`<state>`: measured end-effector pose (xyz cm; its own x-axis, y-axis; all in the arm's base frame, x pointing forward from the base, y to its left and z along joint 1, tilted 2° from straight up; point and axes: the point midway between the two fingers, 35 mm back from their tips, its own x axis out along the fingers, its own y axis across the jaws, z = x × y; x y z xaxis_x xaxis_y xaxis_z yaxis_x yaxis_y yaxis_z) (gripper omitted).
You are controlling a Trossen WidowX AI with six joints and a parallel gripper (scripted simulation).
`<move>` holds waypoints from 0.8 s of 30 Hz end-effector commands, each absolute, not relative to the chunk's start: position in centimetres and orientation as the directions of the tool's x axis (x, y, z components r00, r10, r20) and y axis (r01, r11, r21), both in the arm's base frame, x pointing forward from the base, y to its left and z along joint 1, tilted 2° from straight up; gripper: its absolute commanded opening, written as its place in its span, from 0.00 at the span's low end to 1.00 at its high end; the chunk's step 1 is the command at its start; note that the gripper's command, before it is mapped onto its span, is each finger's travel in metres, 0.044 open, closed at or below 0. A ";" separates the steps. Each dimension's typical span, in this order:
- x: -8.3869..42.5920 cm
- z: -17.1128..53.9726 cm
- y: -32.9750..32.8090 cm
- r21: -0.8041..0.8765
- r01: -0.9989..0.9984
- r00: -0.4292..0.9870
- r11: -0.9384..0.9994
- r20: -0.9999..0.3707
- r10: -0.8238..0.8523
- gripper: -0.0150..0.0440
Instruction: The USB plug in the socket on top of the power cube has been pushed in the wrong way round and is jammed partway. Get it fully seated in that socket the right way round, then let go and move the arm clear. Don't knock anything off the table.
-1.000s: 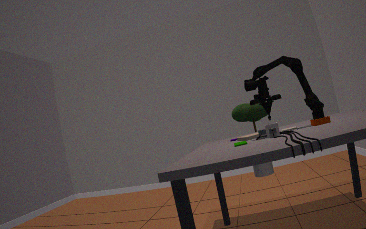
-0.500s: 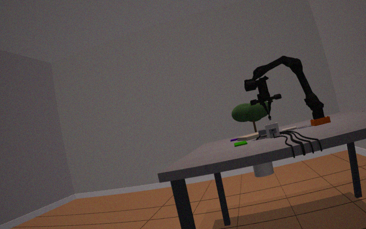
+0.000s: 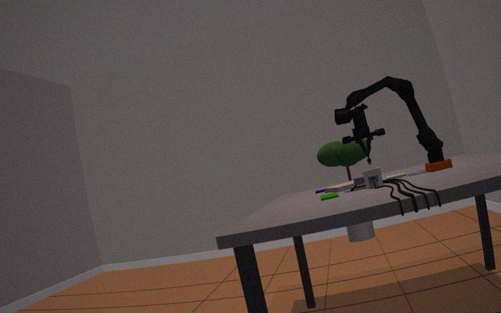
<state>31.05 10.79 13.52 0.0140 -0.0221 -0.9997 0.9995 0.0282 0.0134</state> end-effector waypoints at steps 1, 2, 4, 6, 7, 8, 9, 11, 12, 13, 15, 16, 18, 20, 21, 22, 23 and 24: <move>31.1 13.5 10.8 0.014 1.000 0.014 0.028 -1.000 -0.018 0.25; 31.1 13.5 10.8 0.014 1.000 0.014 0.028 -1.000 -0.017 0.25; 31.1 13.4 10.8 0.014 1.000 0.014 0.028 -1.000 -0.016 0.25; 31.1 13.4 10.9 0.014 1.000 0.014 0.028 -1.000 -0.014 0.25; 31.1 13.4 10.9 0.014 1.000 0.014 0.028 -1.000 -0.014 0.25; 31.1 13.4 10.9 0.014 1.000 0.014 0.028 -1.000 -0.013 0.25; 31.1 13.4 10.9 0.014 1.000 0.014 0.028 -1.000 -0.012 0.25; 31.1 13.4 10.9 0.014 1.000 0.014 0.028 -1.000 -0.011 0.25; 31.1 13.3 10.9 0.014 1.000 0.014 0.028 -1.000 -0.010 0.25; 31.1 13.3 10.9 0.014 1.000 0.014 0.028 -1.000 -0.009 0.25; 31.1 13.3 10.9 0.014 1.000 0.014 0.027 -1.000 -0.007 0.25; 31.1 13.3 10.9 0.014 1.000 0.014 0.027 -1.000 -0.007 0.25; 31.1 13.3 10.9 0.014 1.000 0.014 0.027 -1.000 -0.005 0.25; 31.1 13.2 10.9 0.014 1.000 0.014 0.027 -1.000 -0.004 0.25; 31.1 13.2 10.9 0.014 1.000 0.014 0.027 -1.000 -0.003 0.25; 31.1 13.2 10.9 0.014 1.000 0.014 0.027 -1.000 -0.002 0.25; 31.1 13.2 10.9 0.014 1.000 0.014 0.027 -1.000 -0.001 0.25; 31.1 13.2 10.9 0.014 1.000 0.014 0.027 -1.000 -0.001 0.25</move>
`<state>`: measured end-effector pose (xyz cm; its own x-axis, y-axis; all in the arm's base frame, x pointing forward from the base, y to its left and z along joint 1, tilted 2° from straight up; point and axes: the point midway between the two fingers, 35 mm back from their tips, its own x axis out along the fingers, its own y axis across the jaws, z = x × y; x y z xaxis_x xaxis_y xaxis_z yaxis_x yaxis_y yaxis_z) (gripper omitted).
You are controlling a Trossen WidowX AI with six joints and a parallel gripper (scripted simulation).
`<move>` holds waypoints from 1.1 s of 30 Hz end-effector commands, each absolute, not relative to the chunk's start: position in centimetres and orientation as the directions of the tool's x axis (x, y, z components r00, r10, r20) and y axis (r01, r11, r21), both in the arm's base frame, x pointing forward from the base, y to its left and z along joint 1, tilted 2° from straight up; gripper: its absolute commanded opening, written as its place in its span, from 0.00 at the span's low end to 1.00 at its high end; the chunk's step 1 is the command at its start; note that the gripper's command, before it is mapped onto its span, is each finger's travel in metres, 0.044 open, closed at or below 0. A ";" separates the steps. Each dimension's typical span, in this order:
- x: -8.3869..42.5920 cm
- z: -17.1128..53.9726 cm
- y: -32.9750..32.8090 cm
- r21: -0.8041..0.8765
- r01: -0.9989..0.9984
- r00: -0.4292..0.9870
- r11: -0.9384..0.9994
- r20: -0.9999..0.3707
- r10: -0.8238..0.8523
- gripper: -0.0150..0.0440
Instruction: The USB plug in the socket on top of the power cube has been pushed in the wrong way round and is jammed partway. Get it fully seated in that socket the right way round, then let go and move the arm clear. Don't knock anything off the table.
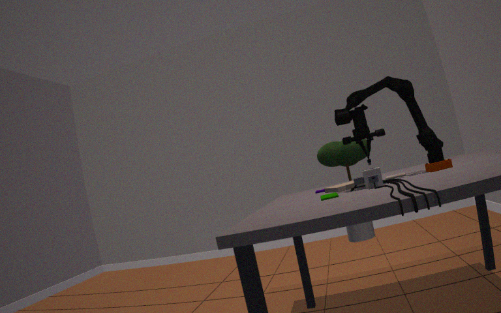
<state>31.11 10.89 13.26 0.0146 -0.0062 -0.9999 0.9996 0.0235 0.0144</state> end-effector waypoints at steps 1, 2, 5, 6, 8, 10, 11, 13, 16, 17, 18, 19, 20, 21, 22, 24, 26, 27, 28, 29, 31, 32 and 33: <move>31.1 13.2 10.9 0.014 1.000 0.014 0.027 -1.000 0.000 0.25; 31.1 13.2 11.0 0.014 1.000 0.014 0.027 -1.000 0.001 0.25; 31.1 13.1 11.0 0.014 1.000 0.014 0.026 -1.000 0.003 0.25; 31.1 13.1 11.0 0.014 1.000 0.014 0.026 -1.000 0.004 0.25; 31.1 13.1 11.0 0.014 1.000 0.014 0.026 -1.000 0.006 0.25; 31.1 13.1 11.0 0.014 1.000 0.014 0.026 -1.000 0.007 0.25; 31.1 13.1 11.0 0.014 1.000 0.014 0.026 -1.000 0.008 0.25; 31.1 13.0 11.0 0.014 1.000 0.014 0.026 -1.000 0.009 0.25; 31.1 13.0 11.0 0.014 1.000 0.014 0.026 -1.000 0.012 0.25; 31.1 13.0 11.0 0.014 1.000 0.014 0.026 -1.000 0.013 0.25; 31.1 13.0 11.0 0.014 1.000 0.014 0.026 -1.000 0.013 0.25; 31.1 13.0 11.0 0.014 1.000 0.014 0.025 -1.000 0.014 0.25; 31.1 13.0 11.0 0.014 1.000 0.014 0.025 -1.000 0.015 0.25; 31.1 13.0 11.1 0.015 1.000 0.014 0.025 -1.000 0.016 0.25; 31.1 12.9 11.1 0.015 1.000 0.014 0.025 -1.000 0.016 0.25; 31.1 12.9 11.1 0.015 1.000 0.014 0.025 -1.000 0.018 0.25; 31.1 12.9 11.1 0.015 1.000 0.014 0.025 -1.000 0.019 0.25; 31.1 12.9 11.1 0.015 1.000 0.014 0.025 -1.000 0.020 0.25; 31.1 12.9 11.1 0.015 1.000 0.014 0.025 -1.000 0.021 0.25; 31.1 12.9 11.1 0.015 1.000 0.014 0.025 -1.000 0.022 0.25; 31.1 12.8 11.1 0.015 1.000 0.014 0.025 -1.000 0.023 0.25; 31.1 12.8 11.1 0.015 1.000 0.014 0.025 -1.000 0.024 0.25; 31.1 12.8 11.1 0.015 1.000 0.014 0.024 -1.000 0.025 0.25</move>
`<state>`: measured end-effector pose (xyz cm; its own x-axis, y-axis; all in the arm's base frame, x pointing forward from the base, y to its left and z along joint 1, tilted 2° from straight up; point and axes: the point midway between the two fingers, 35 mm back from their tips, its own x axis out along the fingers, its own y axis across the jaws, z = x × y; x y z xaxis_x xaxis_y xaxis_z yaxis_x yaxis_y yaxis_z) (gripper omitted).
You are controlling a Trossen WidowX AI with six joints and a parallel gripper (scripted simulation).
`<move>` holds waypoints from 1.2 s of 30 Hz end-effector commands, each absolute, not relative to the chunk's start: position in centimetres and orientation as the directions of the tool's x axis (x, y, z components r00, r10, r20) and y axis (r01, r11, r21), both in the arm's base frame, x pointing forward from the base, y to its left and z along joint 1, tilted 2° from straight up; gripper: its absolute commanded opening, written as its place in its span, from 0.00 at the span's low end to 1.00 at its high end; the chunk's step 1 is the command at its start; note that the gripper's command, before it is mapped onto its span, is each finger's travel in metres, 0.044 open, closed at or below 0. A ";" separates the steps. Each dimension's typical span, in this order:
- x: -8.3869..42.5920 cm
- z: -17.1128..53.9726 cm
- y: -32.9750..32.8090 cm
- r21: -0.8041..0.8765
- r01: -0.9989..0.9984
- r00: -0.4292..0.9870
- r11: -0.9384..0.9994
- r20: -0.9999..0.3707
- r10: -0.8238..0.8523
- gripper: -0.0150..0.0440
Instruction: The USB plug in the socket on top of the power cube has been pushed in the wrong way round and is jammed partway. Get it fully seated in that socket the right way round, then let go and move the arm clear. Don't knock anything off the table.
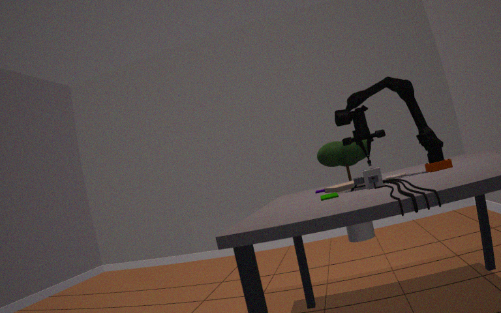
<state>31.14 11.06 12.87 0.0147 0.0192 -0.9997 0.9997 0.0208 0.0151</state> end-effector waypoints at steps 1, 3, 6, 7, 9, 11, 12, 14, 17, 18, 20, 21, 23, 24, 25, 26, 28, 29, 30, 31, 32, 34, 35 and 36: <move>31.1 12.8 11.1 0.015 1.000 0.014 0.024 -1.000 0.026 0.25; 31.1 12.8 11.1 0.015 1.000 0.014 0.024 -1.000 0.027 0.25; 31.1 12.7 11.1 0.015 1.000 0.014 0.024 -0.999 0.030 0.25; 31.1 12.7 11.1 0.015 1.000 0.014 0.024 -0.999 0.030 0.25; 31.1 12.7 11.2 0.015 1.000 0.014 0.024 -0.999 0.032 0.25; 31.1 12.7 11.2 0.015 1.000 0.014 0.024 -0.999 0.033 0.25; 31.1 12.7 11.2 0.015 1.000 0.014 0.024 -0.999 0.034 0.25; 31.1 12.6 11.2 0.015 1.000 0.014 0.024 -0.999 0.036 0.25; 31.1 12.6 11.2 0.015 1.000 0.014 0.023 -0.999 0.038 0.25; 31.1 12.6 11.2 0.015 1.000 0.014 0.023 -0.999 0.039 0.25; 31.1 12.6 11.2 0.015 1.000 0.014 0.023 -0.999 0.040 0.25; 31.1 12.6 11.2 0.015 1.000 0.014 0.023 -0.999 0.041 0.25; 31.1 12.5 11.2 0.015 1.000 0.014 0.023 -0.999 0.043 0.25; 31.1 12.5 11.2 0.015 1.000 0.014 0.023 -0.999 0.043 0.25; 31.1 12.5 11.2 0.015 1.000 0.014 0.023 -0.999 0.044 0.25; 31.1 12.5 11.2 0.015 1.000 0.014 0.023 -0.999 0.045 0.25; 31.1 12.5 11.3 0.015 1.000 0.014 0.023 -0.999 0.046 0.25; 31.1 12.5 11.3 0.015 1.000 0.014 0.022 -0.999 0.047 0.25; 31.1 12.4 11.3 0.015 1.000 0.014 0.022 -0.999 0.048 0.25; 31.2 12.4 11.3 0.015 1.000 0.014 0.022 -0.999 0.049 0.25; 31.2 12.4 11.3 0.015 1.000 0.014 0.022 -0.999 0.050 0.25; 31.2 12.4 11.3 0.016 1.000 0.014 0.022 -0.999 0.051 0.25; 31.2 12.4 11.3 0.016 1.000 0.014 0.022 -0.999 0.052 0.25; 31.2 12.4 11.3 0.016 1.000 0.014 0.022 -0.999 0.053 0.25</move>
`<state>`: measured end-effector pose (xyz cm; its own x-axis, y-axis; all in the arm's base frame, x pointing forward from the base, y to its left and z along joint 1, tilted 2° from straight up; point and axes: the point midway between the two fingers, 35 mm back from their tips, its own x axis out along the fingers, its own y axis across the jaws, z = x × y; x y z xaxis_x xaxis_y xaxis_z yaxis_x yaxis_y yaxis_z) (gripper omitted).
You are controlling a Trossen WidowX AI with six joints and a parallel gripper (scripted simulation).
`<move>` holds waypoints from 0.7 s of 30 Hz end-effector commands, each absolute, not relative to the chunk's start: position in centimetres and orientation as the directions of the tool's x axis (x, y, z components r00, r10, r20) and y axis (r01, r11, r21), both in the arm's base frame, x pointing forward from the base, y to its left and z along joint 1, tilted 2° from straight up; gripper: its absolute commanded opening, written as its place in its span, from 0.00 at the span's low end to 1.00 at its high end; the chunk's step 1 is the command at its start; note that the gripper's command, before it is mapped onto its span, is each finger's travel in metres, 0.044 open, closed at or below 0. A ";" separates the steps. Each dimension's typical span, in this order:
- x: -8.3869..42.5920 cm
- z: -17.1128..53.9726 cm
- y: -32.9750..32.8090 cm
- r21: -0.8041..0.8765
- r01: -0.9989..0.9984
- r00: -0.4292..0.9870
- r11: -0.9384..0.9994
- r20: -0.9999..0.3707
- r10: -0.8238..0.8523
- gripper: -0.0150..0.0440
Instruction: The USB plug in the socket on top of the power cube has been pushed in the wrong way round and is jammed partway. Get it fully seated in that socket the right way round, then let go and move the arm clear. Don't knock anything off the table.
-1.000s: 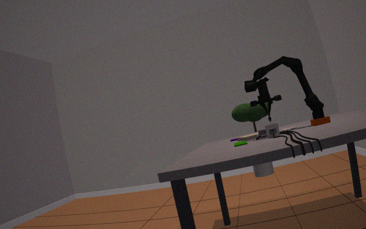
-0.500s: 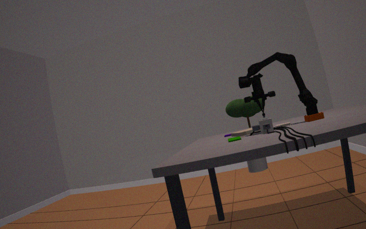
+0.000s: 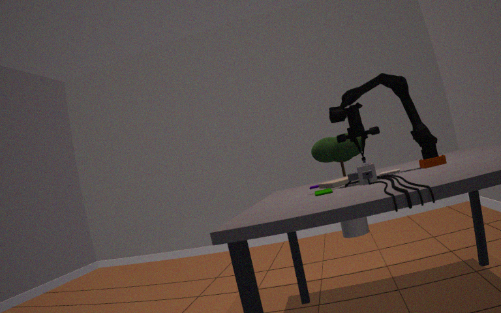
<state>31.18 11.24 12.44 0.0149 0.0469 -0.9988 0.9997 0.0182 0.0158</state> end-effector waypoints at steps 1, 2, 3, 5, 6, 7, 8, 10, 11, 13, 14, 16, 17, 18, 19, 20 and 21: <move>31.2 12.4 11.3 0.016 1.000 0.014 0.022 -0.998 0.053 0.25; 31.2 12.4 11.3 0.016 1.000 0.014 0.022 -0.998 0.054 0.25; 31.2 12.3 11.3 0.016 1.000 0.014 0.022 -0.998 0.055 0.25; 31.2 12.3 11.3 0.016 1.000 0.014 0.022 -0.998 0.056 0.25; 31.2 12.3 11.3 0.016 1.000 0.014 0.022 -0.998 0.057 0.25; 31.2 12.3 11.3 0.016 1.000 0.014 0.021 -0.998 0.058 0.25; 31.2 12.3 11.3 0.016 1.000 0.014 0.021 -0.998 0.059 0.25; 31.2 12.3 11.3 0.016 1.000 0.014 0.021 -0.998 0.060 0.25; 31.2 12.2 11.4 0.016 1.000 0.015 0.021 -0.998 0.061 0.25; 31.2 12.2 11.4 0.016 1.000 0.015 0.021 -0.998 0.063 0.25; 31.2 12.2 11.4 0.016 1.000 0.015 0.021 -0.998 0.063 0.25; 31.2 12.2 11.4 0.016 1.000 0.015 0.021 -0.998 0.065 0.25; 31.2 12.2 11.4 0.016 1.000 0.015 0.021 -0.998 0.065 0.25; 31.2 12.2 11.4 0.016 1.000 0.015 0.021 -0.998 0.065 0.25; 31.2 12.1 11.4 0.016 1.000 0.015 0.021 -0.998 0.065 0.25; 31.2 12.1 11.4 0.016 1.000 0.015 0.021 -0.998 0.065 0.25; 31.2 12.1 11.4 0.016 1.000 0.015 0.021 -0.998 0.065 0.25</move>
<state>31.20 11.33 12.18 0.0149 0.0611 -0.9980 0.9997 0.0169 0.0160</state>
